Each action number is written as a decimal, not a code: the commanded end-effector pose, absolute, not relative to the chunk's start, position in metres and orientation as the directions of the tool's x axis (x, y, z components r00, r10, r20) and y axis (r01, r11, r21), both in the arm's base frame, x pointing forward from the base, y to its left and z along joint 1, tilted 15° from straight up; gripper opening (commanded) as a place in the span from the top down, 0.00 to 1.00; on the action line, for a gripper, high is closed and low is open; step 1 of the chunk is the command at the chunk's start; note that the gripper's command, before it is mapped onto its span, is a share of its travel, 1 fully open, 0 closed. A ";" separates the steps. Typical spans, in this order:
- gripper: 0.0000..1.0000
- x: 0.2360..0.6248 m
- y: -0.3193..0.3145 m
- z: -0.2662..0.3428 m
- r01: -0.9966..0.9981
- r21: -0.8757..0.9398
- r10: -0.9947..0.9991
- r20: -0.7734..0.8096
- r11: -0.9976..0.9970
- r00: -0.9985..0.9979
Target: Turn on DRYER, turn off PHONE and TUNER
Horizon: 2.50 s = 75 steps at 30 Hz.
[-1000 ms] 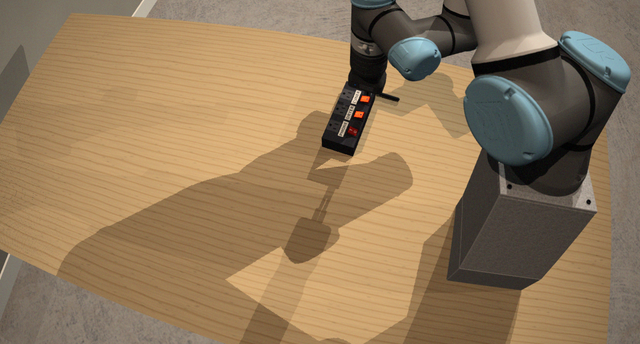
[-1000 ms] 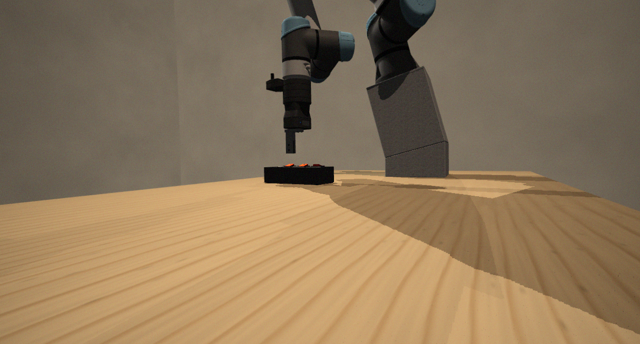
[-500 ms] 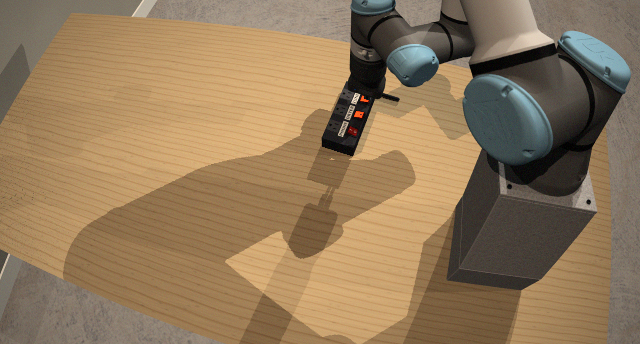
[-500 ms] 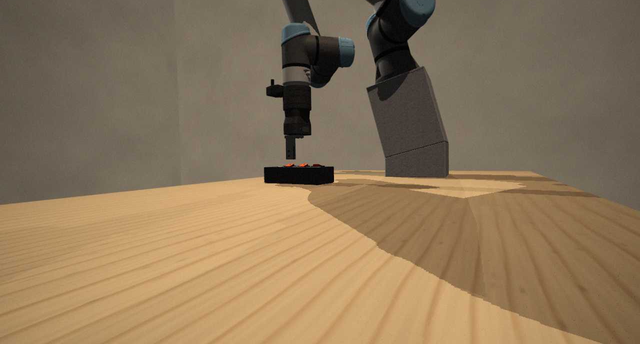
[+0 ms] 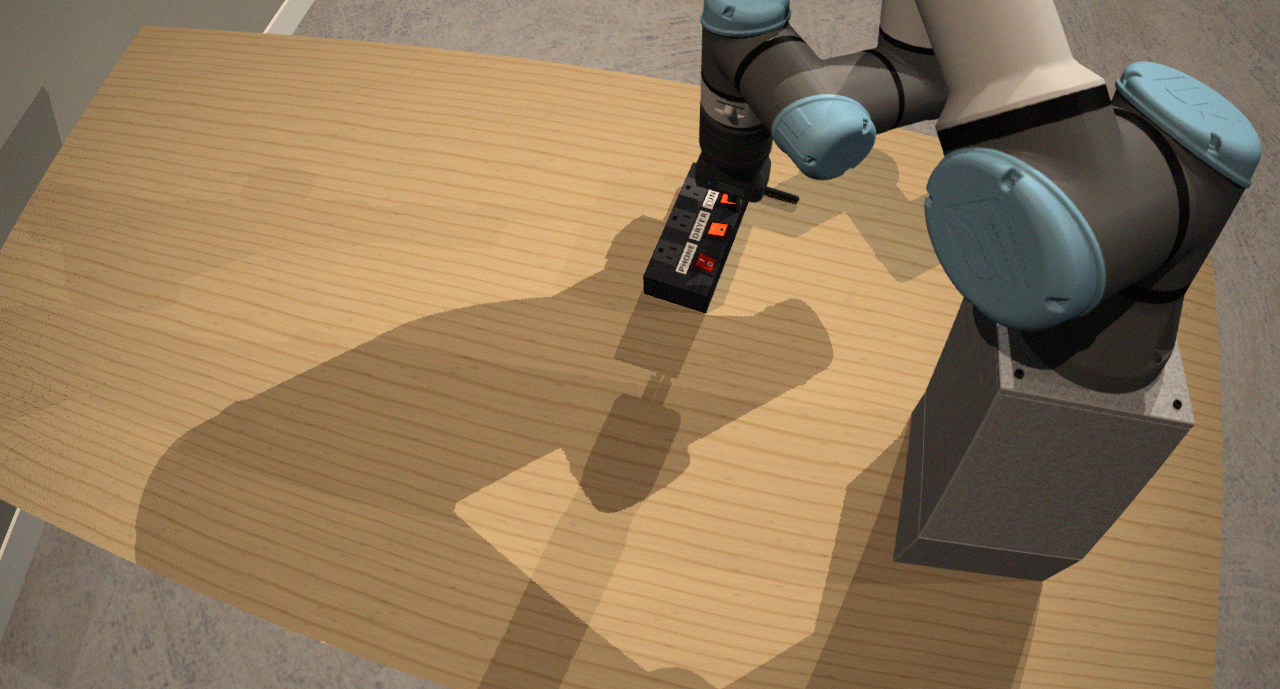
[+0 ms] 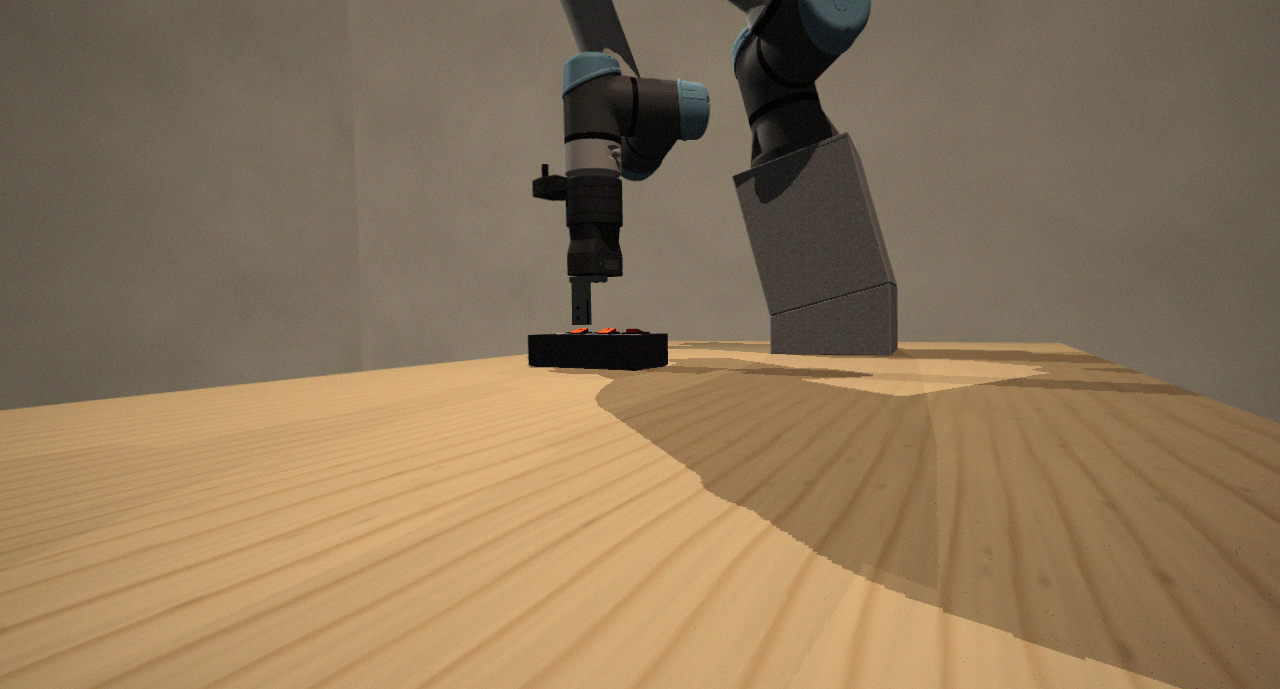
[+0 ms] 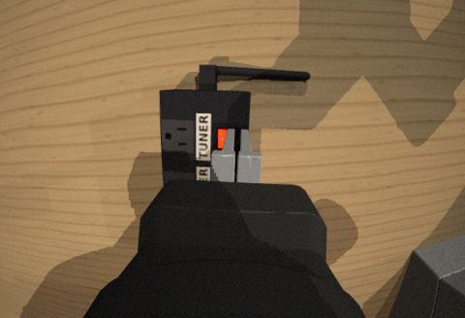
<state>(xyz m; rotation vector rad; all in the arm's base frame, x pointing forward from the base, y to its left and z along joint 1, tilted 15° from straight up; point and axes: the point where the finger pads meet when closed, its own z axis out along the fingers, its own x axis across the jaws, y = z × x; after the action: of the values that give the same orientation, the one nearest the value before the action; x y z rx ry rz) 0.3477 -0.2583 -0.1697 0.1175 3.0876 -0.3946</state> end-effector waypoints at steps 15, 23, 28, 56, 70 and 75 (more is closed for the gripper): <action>1.00 0.348 -0.259 -0.170 0.078 -0.251 0.071 -0.037 0.965 -0.997; 1.00 0.348 -0.259 -0.170 0.078 -0.251 0.071 -0.037 0.965 -0.997; 1.00 0.348 -0.259 -0.170 0.078 -0.251 0.071 -0.037 0.965 -0.997; 1.00 0.348 -0.259 -0.172 0.078 -0.251 0.071 -0.037 0.965 -0.997; 1.00 0.348 -0.260 -0.177 0.078 -0.251 0.071 -0.037 0.965 -0.997; 1.00 0.348 -0.261 -0.178 0.078 -0.251 0.071 -0.037 0.965 -0.997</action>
<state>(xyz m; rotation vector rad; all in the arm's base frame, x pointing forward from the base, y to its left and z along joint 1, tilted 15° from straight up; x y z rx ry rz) 0.3479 -0.2604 -0.1773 0.1175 3.0872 -0.3957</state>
